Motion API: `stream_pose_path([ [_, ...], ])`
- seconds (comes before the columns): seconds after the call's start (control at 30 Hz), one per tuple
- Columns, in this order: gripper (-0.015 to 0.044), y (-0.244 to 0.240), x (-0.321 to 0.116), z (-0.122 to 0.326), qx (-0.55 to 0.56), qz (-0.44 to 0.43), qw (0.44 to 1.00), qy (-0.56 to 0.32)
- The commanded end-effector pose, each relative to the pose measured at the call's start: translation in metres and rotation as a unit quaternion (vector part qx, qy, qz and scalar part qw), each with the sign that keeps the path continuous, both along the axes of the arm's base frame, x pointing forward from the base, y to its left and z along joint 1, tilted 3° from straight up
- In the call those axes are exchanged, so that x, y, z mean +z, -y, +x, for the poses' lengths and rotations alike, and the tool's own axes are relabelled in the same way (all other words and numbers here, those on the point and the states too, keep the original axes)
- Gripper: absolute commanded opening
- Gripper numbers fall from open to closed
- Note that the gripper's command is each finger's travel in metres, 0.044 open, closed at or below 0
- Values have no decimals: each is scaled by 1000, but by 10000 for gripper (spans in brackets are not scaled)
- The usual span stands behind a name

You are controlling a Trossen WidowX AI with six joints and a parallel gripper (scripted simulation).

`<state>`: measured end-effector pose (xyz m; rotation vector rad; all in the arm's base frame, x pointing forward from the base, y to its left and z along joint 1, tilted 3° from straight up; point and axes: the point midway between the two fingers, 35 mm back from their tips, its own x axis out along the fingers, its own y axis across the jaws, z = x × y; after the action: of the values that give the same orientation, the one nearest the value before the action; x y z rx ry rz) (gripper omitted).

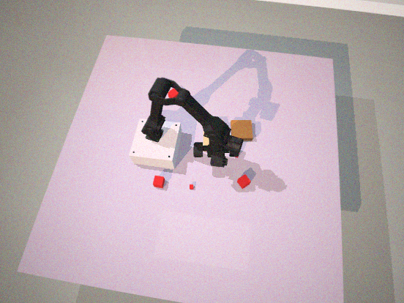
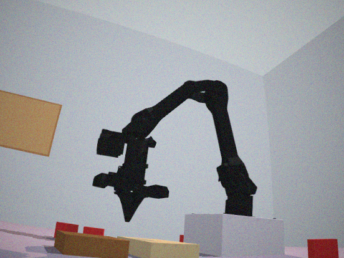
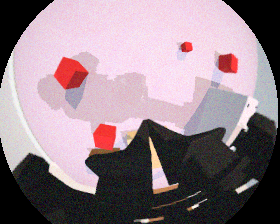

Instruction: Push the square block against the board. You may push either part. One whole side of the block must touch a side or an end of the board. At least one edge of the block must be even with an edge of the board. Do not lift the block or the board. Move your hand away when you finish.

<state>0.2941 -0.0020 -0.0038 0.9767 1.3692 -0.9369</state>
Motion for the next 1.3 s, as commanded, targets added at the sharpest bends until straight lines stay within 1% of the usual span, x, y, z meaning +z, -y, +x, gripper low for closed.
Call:
stream_pose_path([
  [0.0, 0, -8, 0, -5, 0, 0, 1000, -1],
  [0.07, 0, -23, 0, -14, 0, 1, 1000, -1],
  [0.17, 0, -25, -2, -15, 0, 1, 1000, -2],
  [0.3, 0, -27, -46, -15, 4, 0, 1000, -7],
  [0.37, 0, -28, -55, -16, 5, 0, 1000, -9],
  [0.6, 0, -32, -54, -17, 5, 0, 1000, -9],
  [1.27, 0, -64, -53, -25, 5, 1, 1000, -9],
])
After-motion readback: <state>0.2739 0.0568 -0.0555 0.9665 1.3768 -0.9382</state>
